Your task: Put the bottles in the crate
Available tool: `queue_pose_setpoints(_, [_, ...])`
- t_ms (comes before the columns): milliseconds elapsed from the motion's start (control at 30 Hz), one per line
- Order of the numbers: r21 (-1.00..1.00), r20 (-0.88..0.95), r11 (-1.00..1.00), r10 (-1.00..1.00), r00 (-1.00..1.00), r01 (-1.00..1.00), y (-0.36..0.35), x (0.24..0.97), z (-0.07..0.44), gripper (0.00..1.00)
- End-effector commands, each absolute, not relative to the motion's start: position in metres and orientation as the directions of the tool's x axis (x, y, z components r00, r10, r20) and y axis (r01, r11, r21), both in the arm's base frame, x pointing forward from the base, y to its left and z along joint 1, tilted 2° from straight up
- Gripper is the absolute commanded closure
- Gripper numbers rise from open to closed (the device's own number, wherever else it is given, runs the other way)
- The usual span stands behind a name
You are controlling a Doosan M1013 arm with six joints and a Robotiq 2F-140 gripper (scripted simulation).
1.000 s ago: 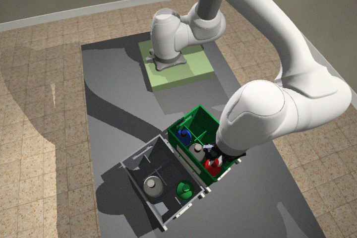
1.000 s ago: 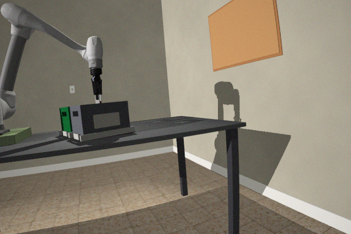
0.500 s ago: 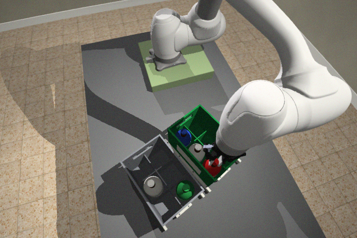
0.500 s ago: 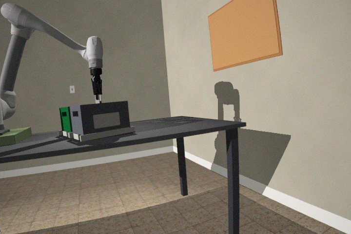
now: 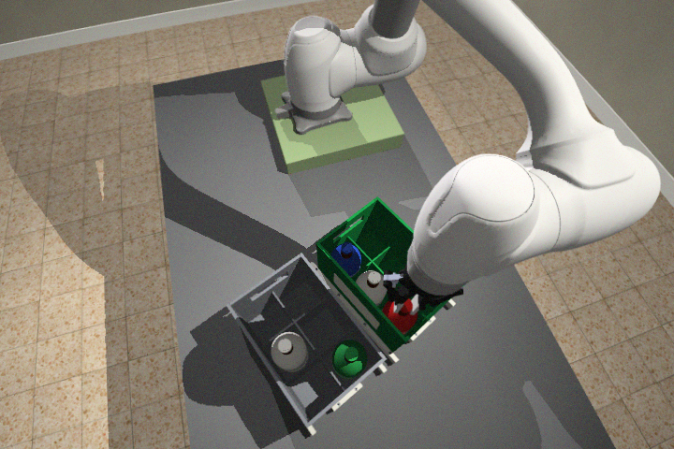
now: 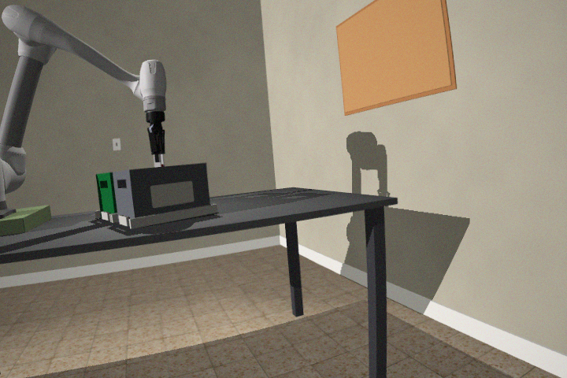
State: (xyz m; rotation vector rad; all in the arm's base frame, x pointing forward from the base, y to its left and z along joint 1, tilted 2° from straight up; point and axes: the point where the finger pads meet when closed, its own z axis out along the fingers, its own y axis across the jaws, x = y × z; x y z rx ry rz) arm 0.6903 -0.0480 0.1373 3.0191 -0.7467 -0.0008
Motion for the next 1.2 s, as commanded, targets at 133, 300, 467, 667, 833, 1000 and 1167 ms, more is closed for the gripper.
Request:
queue_pose_setpoints(133, [0.03,0.007,-0.884,-0.466,0.885,-0.466,-0.048,0.69,0.135,1.0])
queue_pose_setpoints(300, [0.03,0.007,-0.884,-0.466,0.885,-0.466,-0.048,0.69,0.133,1.0])
queue_pose_setpoints(467, [0.03,0.007,-0.884,-0.466,0.885,-0.466,-0.048,0.69,0.13,1.0])
queue_pose_setpoints(667, [0.03,0.007,-0.884,-0.466,0.885,-0.466,-0.048,0.69,0.127,1.0])
queue_pose_setpoints(833, [0.03,0.007,-0.884,-0.466,0.885,-0.466,-0.048,0.69,0.126,1.0])
queue_pose_setpoints(1000, [0.03,0.007,-0.884,-0.466,0.885,-0.466,-0.048,0.69,0.123,1.0])
queue_pose_setpoints(1167, [0.03,0.007,-0.884,-0.466,0.885,-0.466,-0.048,0.69,0.121,1.0])
